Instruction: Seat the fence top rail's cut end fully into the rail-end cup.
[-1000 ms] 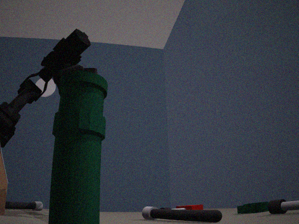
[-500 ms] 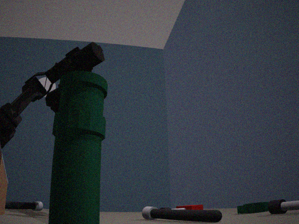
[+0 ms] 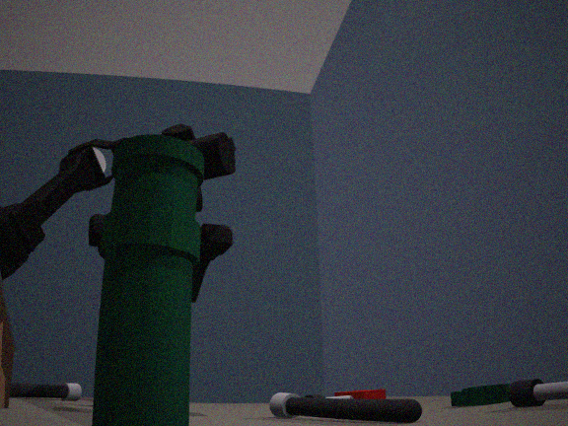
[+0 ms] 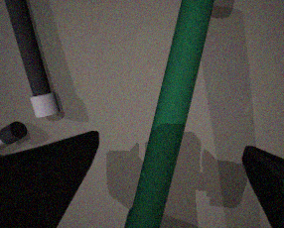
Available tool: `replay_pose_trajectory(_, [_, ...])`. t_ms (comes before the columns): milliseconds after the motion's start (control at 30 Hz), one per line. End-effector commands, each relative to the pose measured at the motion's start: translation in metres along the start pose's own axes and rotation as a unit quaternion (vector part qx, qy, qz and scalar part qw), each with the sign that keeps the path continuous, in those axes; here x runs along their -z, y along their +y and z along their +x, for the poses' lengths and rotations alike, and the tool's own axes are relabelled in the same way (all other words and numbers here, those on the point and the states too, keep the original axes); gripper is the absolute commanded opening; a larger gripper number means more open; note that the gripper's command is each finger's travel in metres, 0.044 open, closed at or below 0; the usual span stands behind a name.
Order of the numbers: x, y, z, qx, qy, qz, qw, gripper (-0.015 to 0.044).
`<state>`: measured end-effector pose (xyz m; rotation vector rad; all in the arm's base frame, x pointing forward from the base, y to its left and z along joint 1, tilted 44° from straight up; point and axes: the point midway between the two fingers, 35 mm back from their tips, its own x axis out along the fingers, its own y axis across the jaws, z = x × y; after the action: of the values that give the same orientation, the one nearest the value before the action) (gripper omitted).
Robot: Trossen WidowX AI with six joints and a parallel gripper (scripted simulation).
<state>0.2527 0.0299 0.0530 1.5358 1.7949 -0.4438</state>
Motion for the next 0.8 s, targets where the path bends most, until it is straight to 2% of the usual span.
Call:
replay_pose_trajectory(0, [0.001,0.000,0.008,0.024,-0.004,0.068,0.997,0.0440])
replay_pose_trajectory(167, [0.001,0.000,0.008,0.024,-0.004,0.068,0.997,0.0440])
replay_pose_trajectory(367, [0.001,-0.001,0.043,0.024,-0.003,0.068,0.997,0.0440])
replay_pose_trajectory(767, [0.001,-0.002,0.060,0.024,-0.003,0.068,0.997,0.0440])
